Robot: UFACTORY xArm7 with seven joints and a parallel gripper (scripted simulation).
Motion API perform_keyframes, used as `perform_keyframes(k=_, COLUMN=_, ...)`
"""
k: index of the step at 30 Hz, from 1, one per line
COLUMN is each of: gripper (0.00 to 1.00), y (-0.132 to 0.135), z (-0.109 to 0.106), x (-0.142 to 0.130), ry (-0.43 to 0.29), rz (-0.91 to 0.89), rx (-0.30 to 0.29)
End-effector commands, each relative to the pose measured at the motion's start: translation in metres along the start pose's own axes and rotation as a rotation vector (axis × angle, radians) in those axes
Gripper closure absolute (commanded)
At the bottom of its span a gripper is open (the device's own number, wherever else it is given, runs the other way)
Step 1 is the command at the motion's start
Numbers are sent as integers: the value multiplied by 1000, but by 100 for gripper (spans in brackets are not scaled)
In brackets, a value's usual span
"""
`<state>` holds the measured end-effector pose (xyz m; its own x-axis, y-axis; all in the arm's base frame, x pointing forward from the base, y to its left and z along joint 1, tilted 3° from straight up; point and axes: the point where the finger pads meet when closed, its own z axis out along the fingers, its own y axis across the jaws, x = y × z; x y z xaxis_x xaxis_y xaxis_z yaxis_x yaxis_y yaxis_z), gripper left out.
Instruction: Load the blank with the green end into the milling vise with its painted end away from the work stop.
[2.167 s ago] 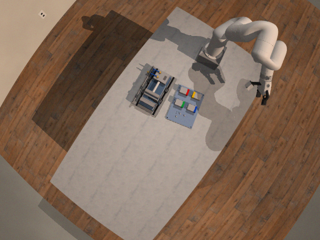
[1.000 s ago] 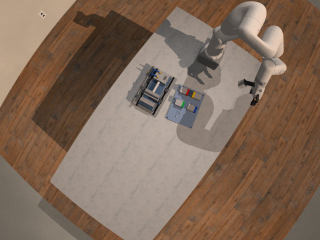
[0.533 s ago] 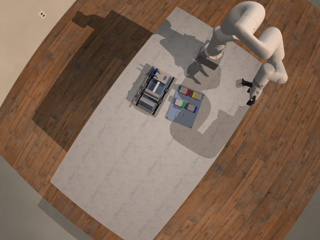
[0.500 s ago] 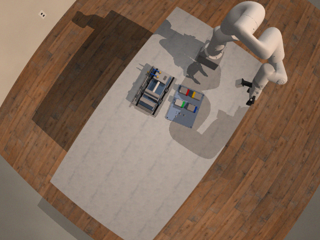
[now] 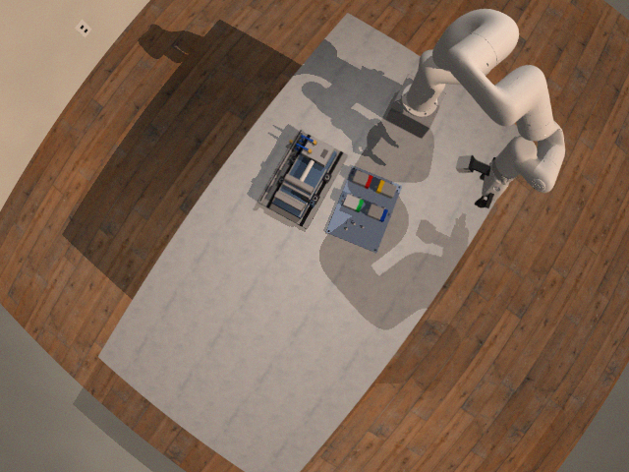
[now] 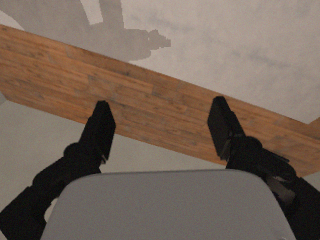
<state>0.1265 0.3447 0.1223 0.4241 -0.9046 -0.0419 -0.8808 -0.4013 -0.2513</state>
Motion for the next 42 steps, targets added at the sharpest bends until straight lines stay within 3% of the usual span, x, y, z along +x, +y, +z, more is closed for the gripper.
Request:
perform_keyframes(k=1, gripper=0, y=-8, z=-4, x=17, ry=25, rz=24, rx=-112)
perform_keyframes(k=3, gripper=0, y=-10, z=-5, x=24, ry=37, rz=34, rx=-155)
perform_keyframes(k=10, gripper=0, y=-10, z=-5, x=24, ry=37, rz=34, rx=-155)
perform_keyframes(k=20, gripper=0, y=-26, z=-14, x=69, ry=52, rz=46, rx=-207)
perform_keyframes(k=27, gripper=0, y=-26, z=-14, x=69, ry=52, rz=46, rx=-207)
perform_keyframes(k=37, gripper=0, y=-42, z=-23, x=114, ry=52, rz=46, rx=-207)
perform_keyframes(k=42, gripper=0, y=-42, z=-23, x=114, ry=52, rz=46, rx=-207)
